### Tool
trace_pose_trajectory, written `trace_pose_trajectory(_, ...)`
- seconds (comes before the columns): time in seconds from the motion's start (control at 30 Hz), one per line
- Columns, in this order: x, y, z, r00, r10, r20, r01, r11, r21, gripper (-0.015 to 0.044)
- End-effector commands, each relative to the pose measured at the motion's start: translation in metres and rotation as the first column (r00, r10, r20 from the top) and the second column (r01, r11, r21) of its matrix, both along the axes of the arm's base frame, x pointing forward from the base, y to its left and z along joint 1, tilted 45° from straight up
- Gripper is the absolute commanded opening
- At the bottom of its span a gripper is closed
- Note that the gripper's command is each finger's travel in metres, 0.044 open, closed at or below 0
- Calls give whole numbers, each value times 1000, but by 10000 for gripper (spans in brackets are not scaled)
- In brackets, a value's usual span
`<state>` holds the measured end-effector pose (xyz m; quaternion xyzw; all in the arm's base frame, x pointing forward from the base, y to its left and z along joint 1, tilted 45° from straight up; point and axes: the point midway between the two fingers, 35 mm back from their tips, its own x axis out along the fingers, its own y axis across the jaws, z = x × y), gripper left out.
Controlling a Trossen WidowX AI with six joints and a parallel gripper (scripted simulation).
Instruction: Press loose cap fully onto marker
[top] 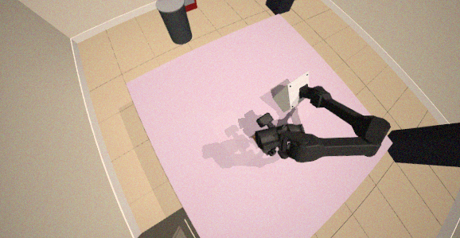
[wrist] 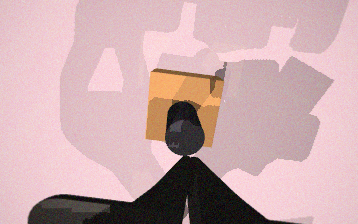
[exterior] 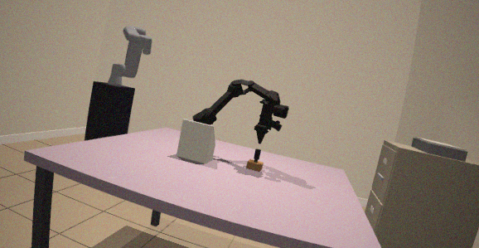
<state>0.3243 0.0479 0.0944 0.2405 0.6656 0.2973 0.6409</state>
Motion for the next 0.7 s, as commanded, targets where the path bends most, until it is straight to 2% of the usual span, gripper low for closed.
trace_pose_trajectory(0.0, 4, -34, 32, 1000, -13, 20, 13, 1000, -8, 0)
trace_pose_trajectory(0.13, 3, -41, 40, 1000, -13, 19, 13, 1000, -7, 0)
trace_pose_trajectory(0.67, 3, -41, 40, 1000, -13, 19, 13, 1000, -7, 420)
